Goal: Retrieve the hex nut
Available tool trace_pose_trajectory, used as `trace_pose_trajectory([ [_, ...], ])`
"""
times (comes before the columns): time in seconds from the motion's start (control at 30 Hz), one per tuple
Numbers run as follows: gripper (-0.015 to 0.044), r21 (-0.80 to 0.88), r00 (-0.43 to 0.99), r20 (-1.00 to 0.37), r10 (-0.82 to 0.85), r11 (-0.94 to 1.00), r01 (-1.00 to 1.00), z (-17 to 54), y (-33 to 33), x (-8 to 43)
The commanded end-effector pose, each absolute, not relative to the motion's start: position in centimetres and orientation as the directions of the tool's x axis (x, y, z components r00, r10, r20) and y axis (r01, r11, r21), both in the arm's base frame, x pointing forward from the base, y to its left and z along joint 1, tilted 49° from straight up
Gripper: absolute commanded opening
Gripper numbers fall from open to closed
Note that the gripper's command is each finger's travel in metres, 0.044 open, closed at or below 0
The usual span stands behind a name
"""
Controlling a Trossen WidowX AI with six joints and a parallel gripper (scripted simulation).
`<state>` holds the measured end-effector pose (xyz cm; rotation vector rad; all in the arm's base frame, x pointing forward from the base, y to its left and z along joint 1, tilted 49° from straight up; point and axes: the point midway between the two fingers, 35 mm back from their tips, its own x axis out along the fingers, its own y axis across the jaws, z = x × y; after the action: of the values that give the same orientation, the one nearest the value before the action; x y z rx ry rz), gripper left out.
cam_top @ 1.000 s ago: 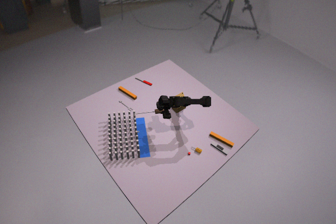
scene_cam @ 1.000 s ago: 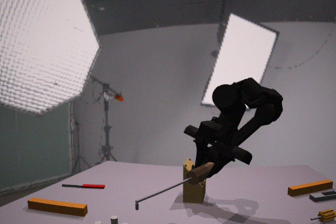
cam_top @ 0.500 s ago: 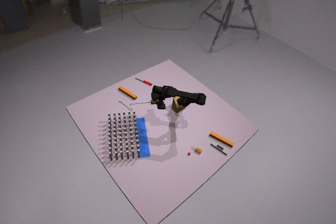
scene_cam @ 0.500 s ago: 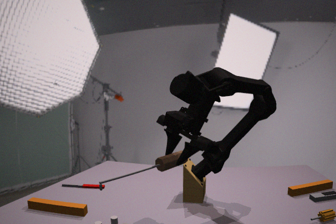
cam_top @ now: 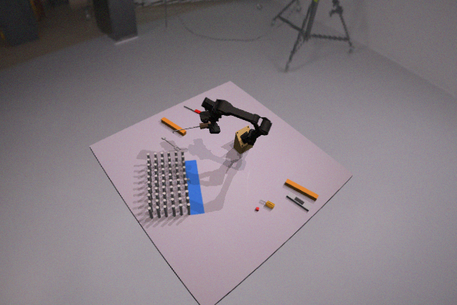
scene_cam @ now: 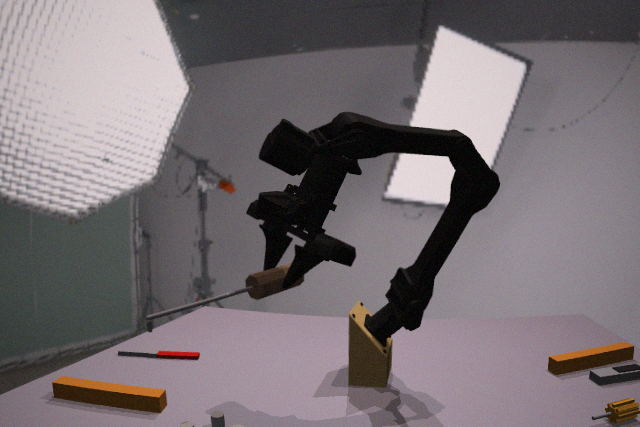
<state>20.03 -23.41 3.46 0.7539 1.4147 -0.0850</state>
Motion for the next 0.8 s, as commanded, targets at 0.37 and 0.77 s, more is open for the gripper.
trace_pose_trajectory([
  [0.37, 0.0000, 0.461, 0.246, -0.886, 0.393, 0.800, 0.385, -2.0, -30.0, 14.0],
  [0.77, 0.0000, 0.501, 0.308, -0.856, 0.415, 0.813, 0.297, -7.3, -32.7, 7.6],
])
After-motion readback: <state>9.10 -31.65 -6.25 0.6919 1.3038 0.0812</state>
